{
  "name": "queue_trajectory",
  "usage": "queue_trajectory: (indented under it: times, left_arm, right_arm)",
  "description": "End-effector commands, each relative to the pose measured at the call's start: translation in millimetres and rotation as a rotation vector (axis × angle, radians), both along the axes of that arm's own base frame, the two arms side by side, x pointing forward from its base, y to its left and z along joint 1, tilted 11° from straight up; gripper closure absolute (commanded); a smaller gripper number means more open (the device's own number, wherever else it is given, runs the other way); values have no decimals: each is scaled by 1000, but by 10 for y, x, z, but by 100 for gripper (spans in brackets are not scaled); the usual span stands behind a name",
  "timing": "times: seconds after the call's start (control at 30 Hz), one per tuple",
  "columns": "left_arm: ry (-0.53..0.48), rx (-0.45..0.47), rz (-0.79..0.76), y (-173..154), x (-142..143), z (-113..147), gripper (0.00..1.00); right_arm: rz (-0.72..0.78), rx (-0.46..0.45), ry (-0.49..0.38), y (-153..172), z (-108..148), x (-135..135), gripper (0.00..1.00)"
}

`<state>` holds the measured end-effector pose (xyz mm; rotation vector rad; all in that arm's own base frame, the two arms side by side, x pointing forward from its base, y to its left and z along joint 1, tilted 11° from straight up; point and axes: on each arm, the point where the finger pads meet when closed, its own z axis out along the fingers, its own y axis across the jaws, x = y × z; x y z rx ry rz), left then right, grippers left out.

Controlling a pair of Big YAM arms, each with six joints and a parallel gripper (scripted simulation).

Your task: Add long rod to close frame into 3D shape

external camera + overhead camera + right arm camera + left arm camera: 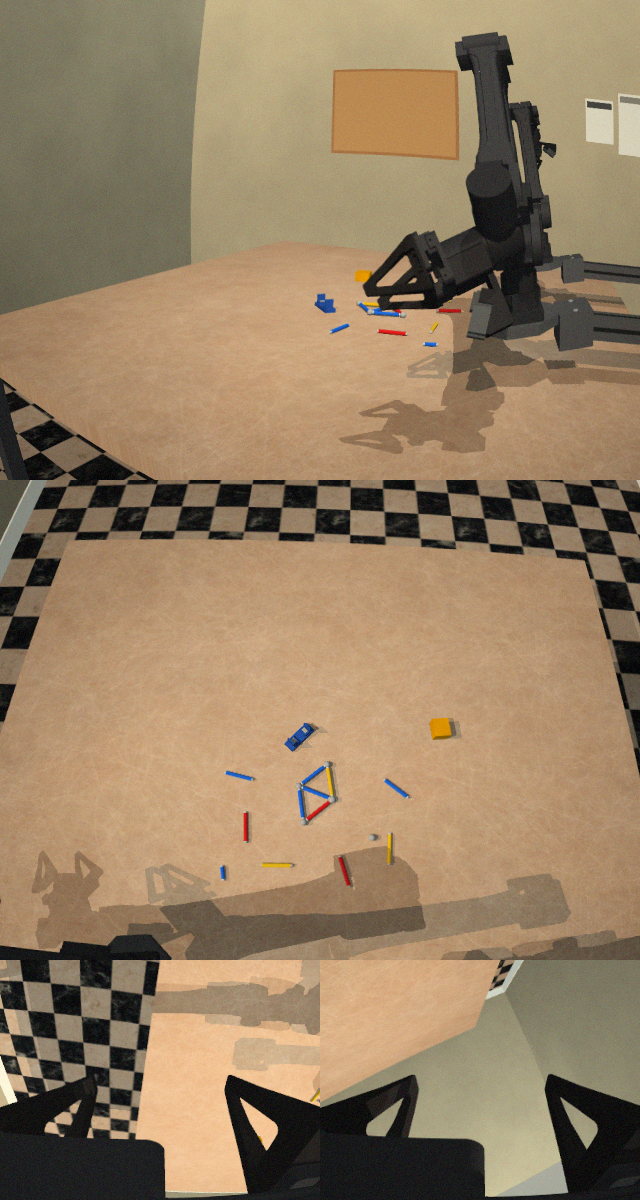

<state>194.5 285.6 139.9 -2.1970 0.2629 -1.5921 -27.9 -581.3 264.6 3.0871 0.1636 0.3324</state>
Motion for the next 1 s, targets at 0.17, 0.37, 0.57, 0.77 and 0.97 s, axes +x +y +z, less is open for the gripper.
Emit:
queue_trajectory:
  times: [0.17, 0.37, 0.57, 0.77, 0.97]
  left_arm:
    - [-1, 7, 0, 18, 1, 25, 0]
    - [-1, 7, 0, 18, 1, 25, 0]
    - [-1, 7, 0, 18, 1, 25, 0]
    - [58, 19, -88, -235, 262, -167, 0]
    - [160, 50, -188, -546, 613, -377, 0]
  right_arm:
    - [-2, -13, 1, -2, 63, -10, 0]
    - [-2, -13, 1, -2, 63, -10, 0]
    - [-2, -13, 1, -2, 63, -10, 0]
    - [244, -93, 24, -2, -53, 643, 0]
    - [500, -171, 49, 82, -275, 1554, 0]
